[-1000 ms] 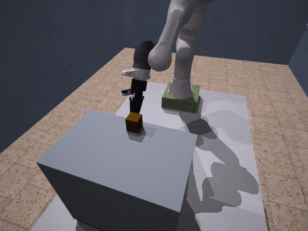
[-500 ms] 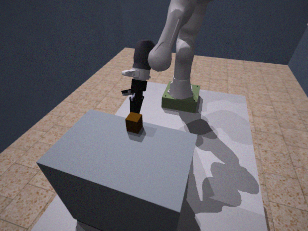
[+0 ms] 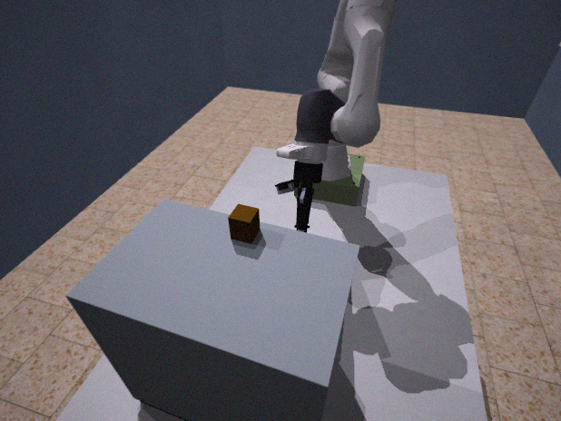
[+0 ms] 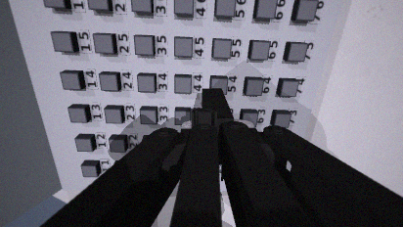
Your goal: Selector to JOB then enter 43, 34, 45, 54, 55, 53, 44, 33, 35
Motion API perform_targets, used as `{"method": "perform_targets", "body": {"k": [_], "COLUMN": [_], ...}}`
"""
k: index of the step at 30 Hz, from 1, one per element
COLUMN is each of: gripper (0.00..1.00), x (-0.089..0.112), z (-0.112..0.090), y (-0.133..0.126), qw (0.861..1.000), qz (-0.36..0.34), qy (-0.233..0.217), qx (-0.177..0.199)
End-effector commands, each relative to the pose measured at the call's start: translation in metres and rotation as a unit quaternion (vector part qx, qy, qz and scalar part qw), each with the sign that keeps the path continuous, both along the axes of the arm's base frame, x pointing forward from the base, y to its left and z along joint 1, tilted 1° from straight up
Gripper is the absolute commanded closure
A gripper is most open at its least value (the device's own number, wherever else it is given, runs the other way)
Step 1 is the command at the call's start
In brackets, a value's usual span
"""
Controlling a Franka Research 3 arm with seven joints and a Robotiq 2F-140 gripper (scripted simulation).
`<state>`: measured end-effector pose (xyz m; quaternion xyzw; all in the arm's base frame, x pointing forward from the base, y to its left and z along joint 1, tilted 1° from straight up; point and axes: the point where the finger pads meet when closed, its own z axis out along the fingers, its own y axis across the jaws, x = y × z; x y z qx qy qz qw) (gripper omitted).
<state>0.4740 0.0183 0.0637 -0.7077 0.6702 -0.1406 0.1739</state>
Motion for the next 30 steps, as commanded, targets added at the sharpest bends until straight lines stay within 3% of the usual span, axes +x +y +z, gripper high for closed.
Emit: {"method": "perform_targets", "body": {"k": [1, 3, 5, 30], "gripper": [0.9, 0.9, 0.9, 0.9], "x": [-0.004, -0.007, -0.008, 0.002], "z": [0.001, -0.004, -0.005, -0.025], "y": [0.022, 0.052, 0.063, 0.064], "qw": [0.999, 0.999, 0.999, 0.999], "qz": [-0.045, -0.041, -0.04, -0.04], "qy": [-0.015, -0.015, -0.015, -0.015], "qx": [-0.015, -0.017, -0.017, -0.017]}}
